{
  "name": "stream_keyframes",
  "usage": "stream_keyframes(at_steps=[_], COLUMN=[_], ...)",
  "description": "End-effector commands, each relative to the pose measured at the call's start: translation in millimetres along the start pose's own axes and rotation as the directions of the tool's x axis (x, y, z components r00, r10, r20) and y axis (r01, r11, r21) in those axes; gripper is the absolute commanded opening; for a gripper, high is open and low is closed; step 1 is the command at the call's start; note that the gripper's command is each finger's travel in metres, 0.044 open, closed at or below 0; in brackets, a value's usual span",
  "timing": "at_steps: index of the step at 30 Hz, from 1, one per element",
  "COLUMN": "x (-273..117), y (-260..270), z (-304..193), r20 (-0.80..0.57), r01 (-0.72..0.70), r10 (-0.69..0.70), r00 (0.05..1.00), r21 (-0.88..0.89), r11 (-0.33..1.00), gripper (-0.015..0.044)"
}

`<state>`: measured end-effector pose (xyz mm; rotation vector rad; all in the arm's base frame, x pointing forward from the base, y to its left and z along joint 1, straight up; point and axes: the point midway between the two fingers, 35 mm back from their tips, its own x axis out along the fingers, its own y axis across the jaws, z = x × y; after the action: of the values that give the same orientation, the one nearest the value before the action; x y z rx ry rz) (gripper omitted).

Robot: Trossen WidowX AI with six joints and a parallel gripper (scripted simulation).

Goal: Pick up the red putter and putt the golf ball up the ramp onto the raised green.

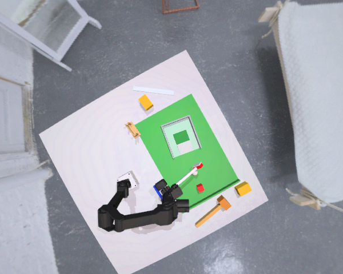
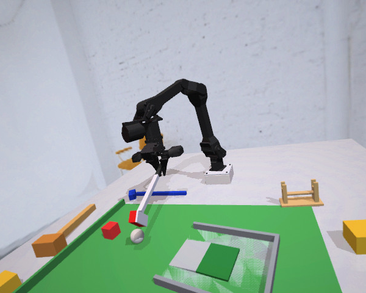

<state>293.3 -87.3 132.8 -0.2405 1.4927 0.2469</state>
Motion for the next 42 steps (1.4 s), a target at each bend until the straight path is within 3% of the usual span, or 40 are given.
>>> stream_keyframes(at_steps=[1,9,23,42], x=[-2,-6,34,59], y=[-17,-46,-47,-48], z=[-11,-36,-38,-39], r20=[-0.014,-0.041,-0.041,-0.041], r01=[0.011,0.032,0.032,0.032], r10=[-0.009,-0.022,-0.022,-0.022], r00=[1.000,0.999,0.999,0.999], r21=[0.099,0.268,0.268,0.268], r11=[0.995,0.963,0.963,0.963], gripper=[0.0000,0.0000,0.0000,0.0000])
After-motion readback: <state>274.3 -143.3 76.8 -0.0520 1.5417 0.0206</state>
